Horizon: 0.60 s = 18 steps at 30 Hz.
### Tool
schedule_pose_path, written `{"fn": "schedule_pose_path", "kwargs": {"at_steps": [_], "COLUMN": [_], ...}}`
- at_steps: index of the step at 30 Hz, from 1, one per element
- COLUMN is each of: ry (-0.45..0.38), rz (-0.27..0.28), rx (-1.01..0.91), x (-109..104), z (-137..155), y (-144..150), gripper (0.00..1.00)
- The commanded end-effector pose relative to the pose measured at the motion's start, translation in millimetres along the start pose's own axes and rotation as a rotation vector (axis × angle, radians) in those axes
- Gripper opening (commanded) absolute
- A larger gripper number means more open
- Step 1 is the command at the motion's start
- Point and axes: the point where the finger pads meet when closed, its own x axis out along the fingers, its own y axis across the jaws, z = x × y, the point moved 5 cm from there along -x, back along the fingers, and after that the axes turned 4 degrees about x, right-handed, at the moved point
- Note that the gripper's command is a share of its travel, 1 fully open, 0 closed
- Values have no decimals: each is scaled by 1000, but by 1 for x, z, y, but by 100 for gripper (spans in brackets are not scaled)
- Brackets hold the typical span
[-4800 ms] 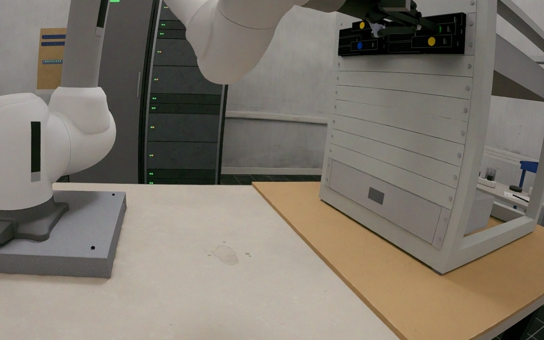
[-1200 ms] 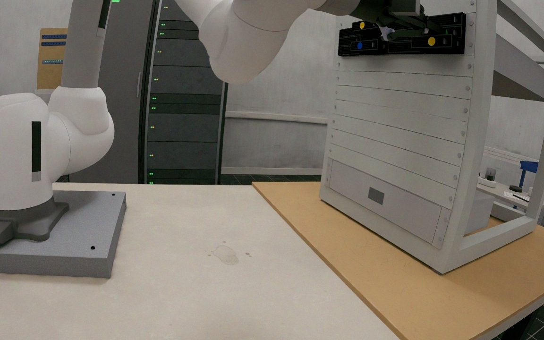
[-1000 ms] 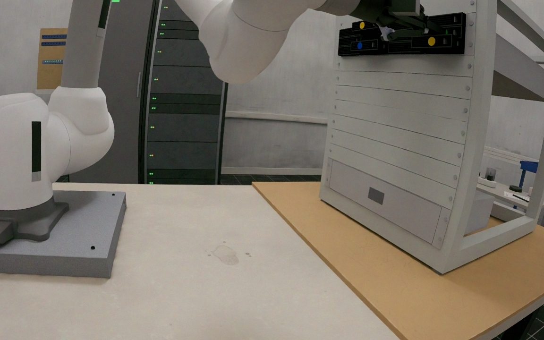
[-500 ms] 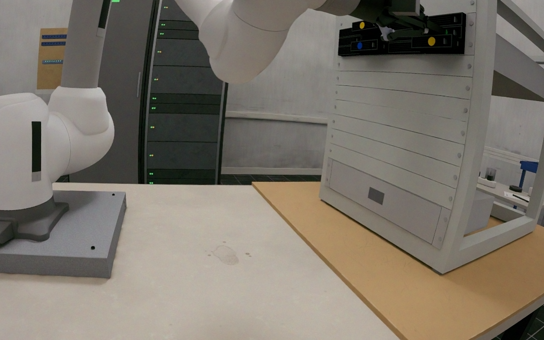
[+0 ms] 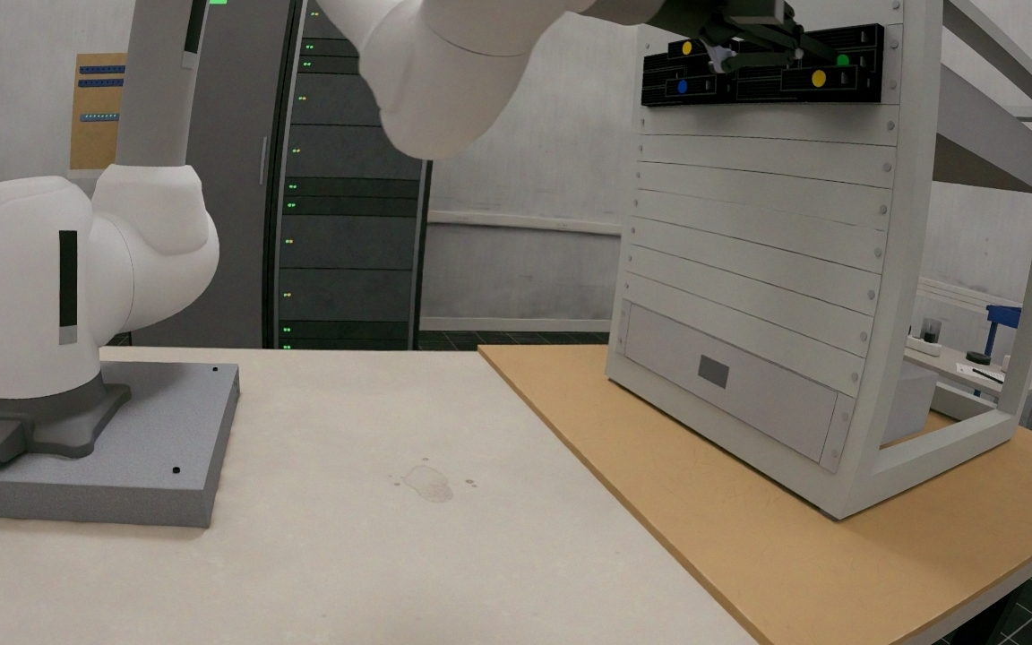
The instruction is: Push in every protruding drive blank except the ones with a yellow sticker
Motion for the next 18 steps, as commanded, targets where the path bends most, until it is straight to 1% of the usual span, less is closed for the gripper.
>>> {"fn": "schedule_pose_path", "kwargs": {"at_steps": [1, 6, 9, 12, 18], "ry": [0, 0, 0, 0, 0], "rz": [-1, -1, -1, -1, -1], "rx": [0, 0, 0, 0, 0], "x": [-14, -44, -57, -63, -64], "z": [0, 0, 0, 0, 0], "y": [-1, -1, -1, -1, -1], "gripper": [10, 10, 10, 10, 10]}}
